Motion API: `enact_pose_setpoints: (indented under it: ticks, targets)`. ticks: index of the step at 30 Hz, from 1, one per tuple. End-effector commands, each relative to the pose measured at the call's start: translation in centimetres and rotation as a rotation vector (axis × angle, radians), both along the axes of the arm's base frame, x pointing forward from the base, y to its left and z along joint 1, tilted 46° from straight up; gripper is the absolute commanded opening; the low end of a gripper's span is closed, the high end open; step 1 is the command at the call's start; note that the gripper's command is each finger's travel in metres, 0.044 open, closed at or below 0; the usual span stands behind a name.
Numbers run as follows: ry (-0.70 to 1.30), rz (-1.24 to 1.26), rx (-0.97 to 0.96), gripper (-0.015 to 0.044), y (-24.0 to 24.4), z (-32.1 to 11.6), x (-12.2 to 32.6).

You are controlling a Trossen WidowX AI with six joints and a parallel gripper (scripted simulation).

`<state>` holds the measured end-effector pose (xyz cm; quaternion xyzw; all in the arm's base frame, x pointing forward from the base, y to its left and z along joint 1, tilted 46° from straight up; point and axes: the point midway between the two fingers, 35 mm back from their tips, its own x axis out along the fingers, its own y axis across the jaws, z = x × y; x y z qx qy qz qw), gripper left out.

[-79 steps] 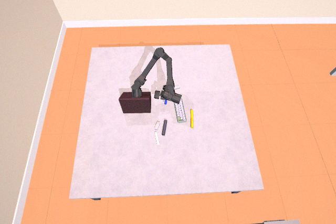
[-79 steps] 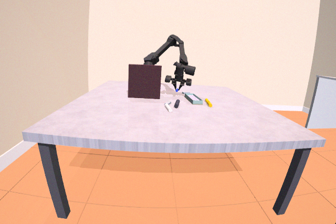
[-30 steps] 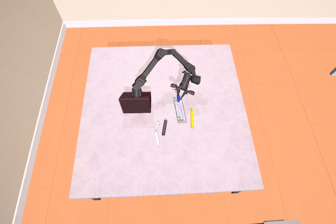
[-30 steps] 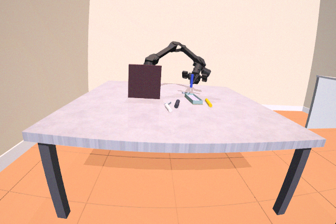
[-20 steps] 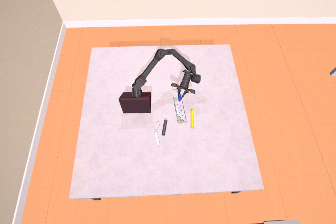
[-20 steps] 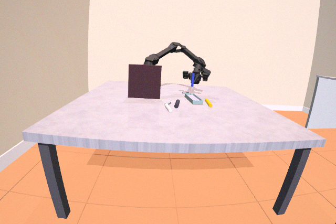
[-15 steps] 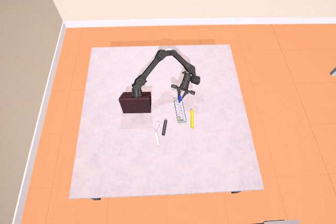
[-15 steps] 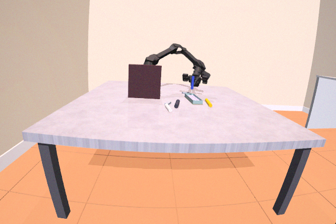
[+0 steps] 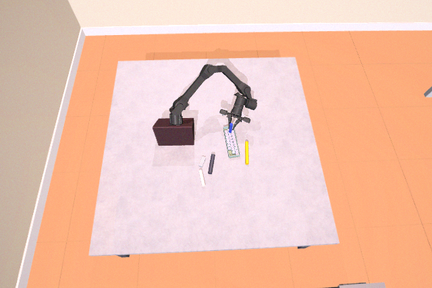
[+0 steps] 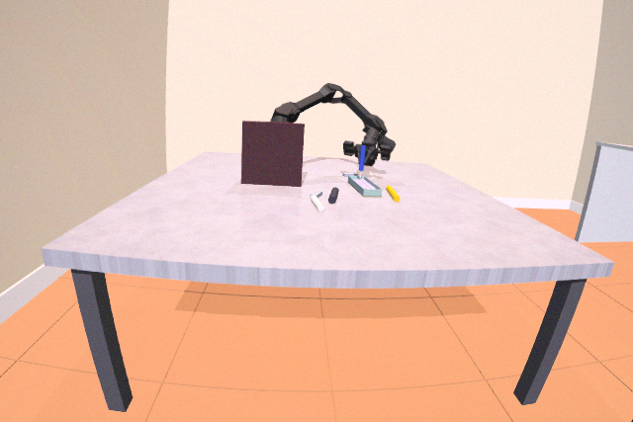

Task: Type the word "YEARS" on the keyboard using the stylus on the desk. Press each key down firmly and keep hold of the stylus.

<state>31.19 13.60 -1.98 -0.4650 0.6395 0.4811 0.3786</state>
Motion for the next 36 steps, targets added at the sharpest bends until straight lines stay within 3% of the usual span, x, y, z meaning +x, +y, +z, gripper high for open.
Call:
enact_pose_setpoints:
  ticks: [1,2,5,36]
  targets:
    - [-0.001,-0.005,0.002,0.0000,0.09,-0.04,0.02]
    - [-0.001,-0.005,0.002,0.0000,0.09,-0.04,0.02]
    - [-0.002,-0.005,0.003,0.0079,0.20,-0.04,0.21]
    - [-0.002,-0.005,0.003,0.0081,0.50,-0.30,0.15]
